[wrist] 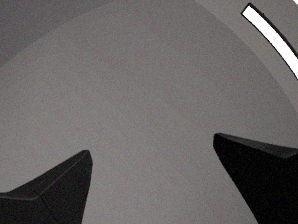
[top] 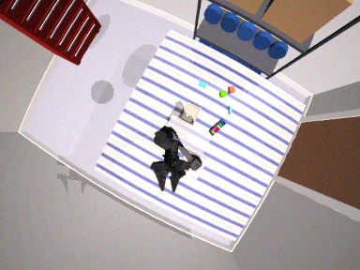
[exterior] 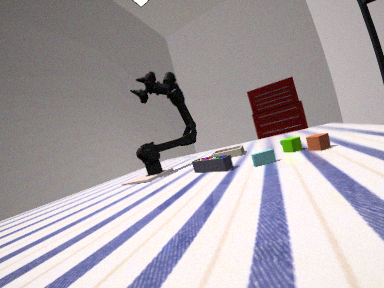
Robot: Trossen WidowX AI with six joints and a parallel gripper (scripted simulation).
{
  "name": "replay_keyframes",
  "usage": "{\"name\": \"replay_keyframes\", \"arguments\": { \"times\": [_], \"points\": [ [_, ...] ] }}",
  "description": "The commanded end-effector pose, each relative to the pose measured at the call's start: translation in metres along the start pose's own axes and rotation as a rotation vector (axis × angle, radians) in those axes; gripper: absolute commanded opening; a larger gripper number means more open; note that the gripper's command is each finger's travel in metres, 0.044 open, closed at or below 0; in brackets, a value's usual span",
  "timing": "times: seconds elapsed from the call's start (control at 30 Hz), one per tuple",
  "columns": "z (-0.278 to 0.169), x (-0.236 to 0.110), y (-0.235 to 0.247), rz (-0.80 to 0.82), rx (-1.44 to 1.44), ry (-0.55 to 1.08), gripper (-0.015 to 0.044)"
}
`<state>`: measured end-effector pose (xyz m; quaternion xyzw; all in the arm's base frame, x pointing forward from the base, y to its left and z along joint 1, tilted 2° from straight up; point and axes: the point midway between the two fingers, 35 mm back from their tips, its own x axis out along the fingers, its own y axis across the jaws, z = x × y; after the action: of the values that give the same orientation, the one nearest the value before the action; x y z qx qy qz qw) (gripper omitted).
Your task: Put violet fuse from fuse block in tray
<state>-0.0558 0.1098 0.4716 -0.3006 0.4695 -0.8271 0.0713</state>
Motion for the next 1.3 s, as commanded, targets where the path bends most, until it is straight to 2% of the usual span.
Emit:
{"name": "replay_keyframes", "arguments": {
  "times": [0.0,0.2,0.37,0.57,0.73,0.93,1.1,1.27],
  "points": [
    [0.001,0.002,0.001,0.008,-0.001,-0.007,0.0374],
    [0.055,0.058,0.053,0.248,-0.048,-0.233,0.0216],
    [0.113,0.08,0.107,0.458,-0.104,-0.452,0.0085],
    [0.188,0.065,0.177,0.715,-0.201,-0.743,0.0073],
    [0.241,0.021,0.226,0.907,-0.305,-0.985,0.0073],
    [0.283,-0.059,0.273,1.111,-0.469,-1.271,0.0073],
    [0.289,-0.139,0.301,1.254,-0.642,-1.495,0.0073],
    [0.271,-0.218,0.319,1.368,-0.857,-1.699,0.0073]
  ]
}}
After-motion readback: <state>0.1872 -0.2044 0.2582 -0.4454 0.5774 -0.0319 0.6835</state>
